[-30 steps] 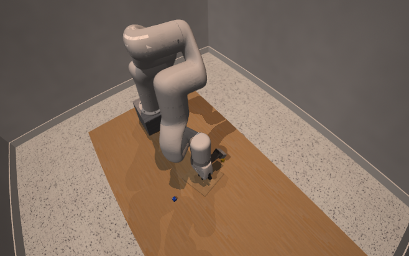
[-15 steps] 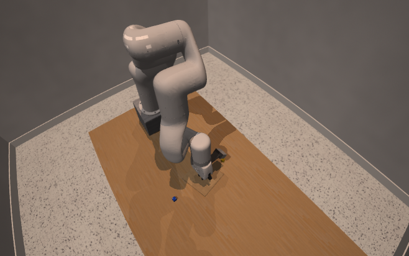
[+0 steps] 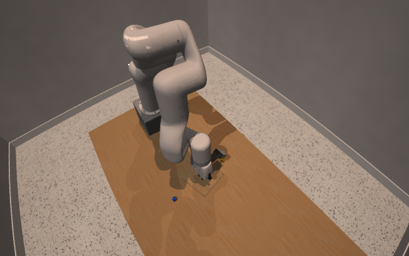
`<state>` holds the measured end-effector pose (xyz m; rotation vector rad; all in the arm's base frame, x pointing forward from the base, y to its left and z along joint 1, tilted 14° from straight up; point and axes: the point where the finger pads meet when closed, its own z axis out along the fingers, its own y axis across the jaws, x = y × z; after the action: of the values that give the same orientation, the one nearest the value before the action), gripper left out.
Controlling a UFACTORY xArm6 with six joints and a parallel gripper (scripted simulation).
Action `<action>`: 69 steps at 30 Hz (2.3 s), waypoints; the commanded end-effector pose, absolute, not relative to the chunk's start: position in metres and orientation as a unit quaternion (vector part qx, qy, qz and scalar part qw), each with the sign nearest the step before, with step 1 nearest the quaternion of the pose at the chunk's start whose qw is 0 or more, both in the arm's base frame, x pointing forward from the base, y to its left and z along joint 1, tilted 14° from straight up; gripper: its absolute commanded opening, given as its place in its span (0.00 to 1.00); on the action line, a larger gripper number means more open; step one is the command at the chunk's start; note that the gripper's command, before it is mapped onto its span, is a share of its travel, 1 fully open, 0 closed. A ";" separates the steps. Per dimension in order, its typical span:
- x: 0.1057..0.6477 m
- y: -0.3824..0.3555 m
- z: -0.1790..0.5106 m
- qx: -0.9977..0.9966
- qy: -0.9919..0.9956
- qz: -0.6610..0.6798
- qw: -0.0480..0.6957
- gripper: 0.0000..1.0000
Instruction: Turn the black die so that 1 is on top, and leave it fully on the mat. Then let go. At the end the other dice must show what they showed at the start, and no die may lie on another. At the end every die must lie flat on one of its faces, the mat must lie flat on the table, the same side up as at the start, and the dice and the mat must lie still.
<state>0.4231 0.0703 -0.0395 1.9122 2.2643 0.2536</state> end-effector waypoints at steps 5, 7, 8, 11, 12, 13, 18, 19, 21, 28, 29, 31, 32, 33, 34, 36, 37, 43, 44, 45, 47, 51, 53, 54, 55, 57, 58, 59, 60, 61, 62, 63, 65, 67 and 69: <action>0.424 0.070 -0.039 0.640 0.758 0.086 0.084 0.11; 0.424 0.070 -0.039 0.640 0.758 0.086 0.084 0.11; 0.424 0.070 -0.039 0.640 0.758 0.086 0.084 0.11; 0.424 0.070 -0.039 0.640 0.758 0.086 0.084 0.11; 0.424 0.070 -0.039 0.640 0.758 0.086 0.084 0.11; 0.424 0.070 -0.039 0.640 0.758 0.086 0.084 0.11; 0.424 0.070 -0.039 0.640 0.758 0.086 0.084 0.11; 0.424 0.070 -0.039 0.640 0.758 0.086 0.084 0.11; 0.424 0.070 -0.039 0.640 0.758 0.086 0.084 0.11; 0.424 0.070 -0.039 0.640 0.758 0.086 0.084 0.11; 0.424 0.070 -0.039 0.640 0.758 0.086 0.084 0.11; 0.424 0.070 -0.039 0.640 0.758 0.086 0.084 0.11; 0.424 0.070 -0.039 0.640 0.758 0.086 0.084 0.11; 0.424 0.070 -0.039 0.640 0.758 0.086 0.084 0.11; 0.424 0.070 -0.039 0.640 0.758 0.086 0.084 0.11; 0.424 0.070 -0.039 0.640 0.758 0.086 0.084 0.11; 0.424 0.070 -0.039 0.640 0.758 0.086 0.084 0.11; 0.424 0.070 -0.039 0.640 0.758 0.086 0.084 0.11; 0.424 0.070 -0.039 0.640 0.758 0.086 0.084 0.11; 0.424 0.070 -0.039 0.640 0.758 0.086 0.084 0.11; 0.424 0.070 -0.039 0.640 0.758 0.086 0.084 0.11; 0.424 0.070 -0.039 0.640 0.758 0.086 0.084 0.11; 0.424 0.070 -0.039 0.640 0.758 0.086 0.084 0.15; 0.424 0.070 -0.039 0.640 0.758 0.086 0.084 0.15; 0.424 0.070 -0.039 0.640 0.758 0.086 0.084 0.15; 0.424 0.070 -0.039 0.640 0.758 0.086 0.084 0.19; 0.424 0.070 -0.039 0.640 0.758 0.086 0.084 0.19; 0.424 0.070 -0.039 0.640 0.758 0.086 0.084 0.23; 0.424 0.070 -0.039 0.640 0.758 0.086 0.084 0.23; 0.424 0.070 -0.039 0.640 0.758 0.086 0.084 0.23; 0.424 0.070 -0.039 0.640 0.758 0.086 0.084 0.27; 0.424 0.070 -0.039 0.640 0.758 0.086 0.084 0.27; 0.424 0.070 -0.039 0.640 0.758 0.086 0.084 0.27; 0.424 0.070 -0.039 0.640 0.758 0.086 0.084 0.31; 0.424 0.070 -0.039 0.640 0.758 0.086 0.084 0.31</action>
<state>0.4231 0.0703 -0.0395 1.9122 2.2642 0.2536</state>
